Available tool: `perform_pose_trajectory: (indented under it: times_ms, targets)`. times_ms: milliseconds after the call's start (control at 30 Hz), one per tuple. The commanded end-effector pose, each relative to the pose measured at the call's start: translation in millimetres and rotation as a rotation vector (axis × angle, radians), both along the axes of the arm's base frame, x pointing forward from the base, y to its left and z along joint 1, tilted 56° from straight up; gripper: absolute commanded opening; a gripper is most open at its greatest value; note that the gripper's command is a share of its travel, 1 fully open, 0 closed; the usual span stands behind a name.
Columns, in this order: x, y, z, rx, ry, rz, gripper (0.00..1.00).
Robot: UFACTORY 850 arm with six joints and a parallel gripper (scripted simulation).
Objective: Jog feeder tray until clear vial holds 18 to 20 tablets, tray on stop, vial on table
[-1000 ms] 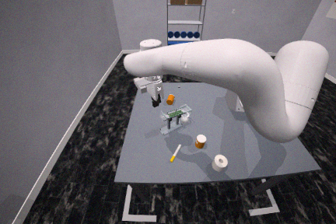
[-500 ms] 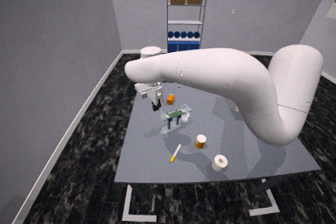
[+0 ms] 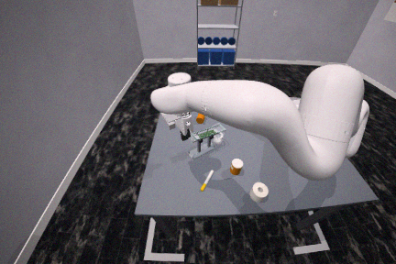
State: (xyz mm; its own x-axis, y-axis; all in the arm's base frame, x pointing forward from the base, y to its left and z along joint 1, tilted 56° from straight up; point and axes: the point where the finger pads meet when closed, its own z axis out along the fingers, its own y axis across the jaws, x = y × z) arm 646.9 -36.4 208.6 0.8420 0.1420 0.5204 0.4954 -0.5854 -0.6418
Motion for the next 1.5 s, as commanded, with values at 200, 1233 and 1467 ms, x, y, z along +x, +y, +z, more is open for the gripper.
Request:
perform_pose_trajectory:
  times_ms: [200,1233,1467]
  targets:
    - [4.3,12.4,-8.8,0.000,-0.002,-0.001,0.00]
    - [-6.4,12.3,-17.0,0.000,-0.002,-0.001,0.00]
    - [-8.8,12.3,-18.8,0.000,-0.002,-0.001,0.00]
